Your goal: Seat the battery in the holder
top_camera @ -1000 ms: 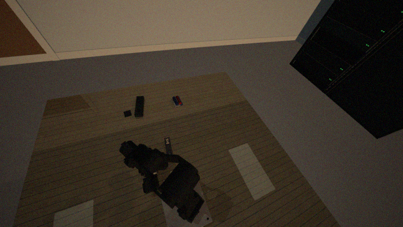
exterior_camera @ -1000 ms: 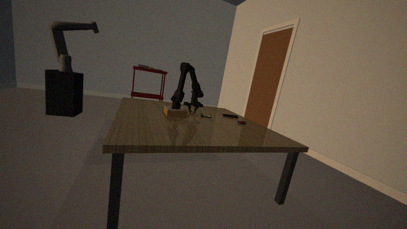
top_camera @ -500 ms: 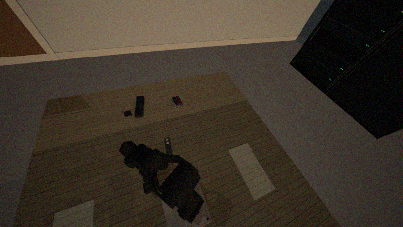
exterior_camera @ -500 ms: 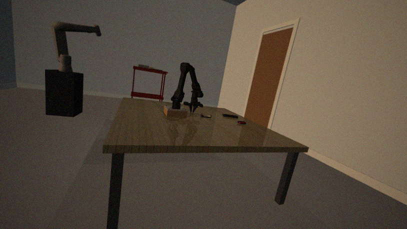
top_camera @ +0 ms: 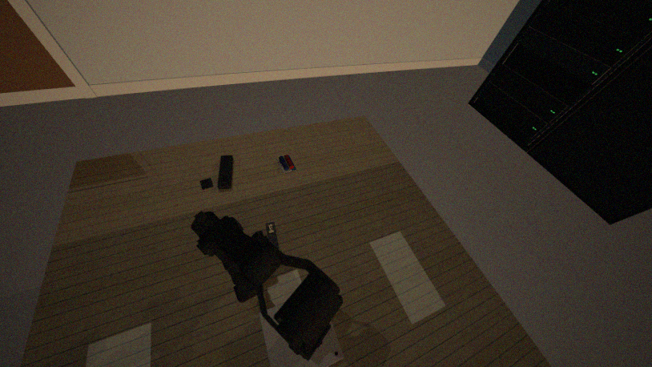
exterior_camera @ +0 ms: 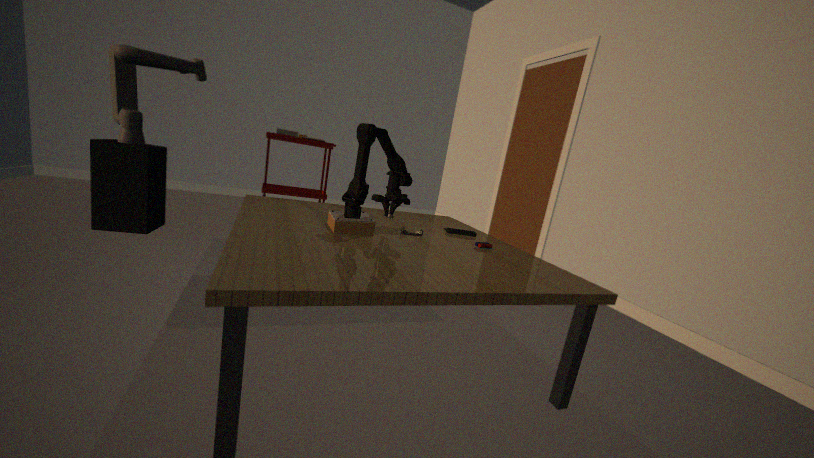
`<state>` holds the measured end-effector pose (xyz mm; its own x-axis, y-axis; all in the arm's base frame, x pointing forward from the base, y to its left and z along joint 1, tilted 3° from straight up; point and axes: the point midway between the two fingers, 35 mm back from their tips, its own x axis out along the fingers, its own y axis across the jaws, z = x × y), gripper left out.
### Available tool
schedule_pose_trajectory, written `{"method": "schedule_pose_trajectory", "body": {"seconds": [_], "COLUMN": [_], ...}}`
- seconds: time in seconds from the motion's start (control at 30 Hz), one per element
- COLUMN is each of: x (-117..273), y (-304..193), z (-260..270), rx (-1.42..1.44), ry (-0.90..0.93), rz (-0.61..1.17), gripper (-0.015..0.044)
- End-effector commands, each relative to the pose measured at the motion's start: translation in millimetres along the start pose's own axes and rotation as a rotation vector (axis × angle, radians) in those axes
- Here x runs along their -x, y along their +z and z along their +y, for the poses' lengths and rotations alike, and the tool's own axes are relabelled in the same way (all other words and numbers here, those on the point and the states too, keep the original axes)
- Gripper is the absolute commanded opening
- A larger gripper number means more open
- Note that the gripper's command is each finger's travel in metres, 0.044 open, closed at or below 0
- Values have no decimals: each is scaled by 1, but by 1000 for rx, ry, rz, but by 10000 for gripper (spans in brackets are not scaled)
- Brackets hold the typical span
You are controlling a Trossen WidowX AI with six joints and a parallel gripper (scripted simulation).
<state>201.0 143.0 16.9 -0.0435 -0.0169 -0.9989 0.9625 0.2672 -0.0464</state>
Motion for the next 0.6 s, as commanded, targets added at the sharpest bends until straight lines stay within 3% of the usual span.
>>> {"method": "schedule_pose_trajectory", "body": {"seconds": [0.0,0.57], "x": [4,17], "y": [7,59], "z": [10,49], "rx": [104,716], "ry": [7,14], "rz": [2,-9], "gripper": [59,59]}}
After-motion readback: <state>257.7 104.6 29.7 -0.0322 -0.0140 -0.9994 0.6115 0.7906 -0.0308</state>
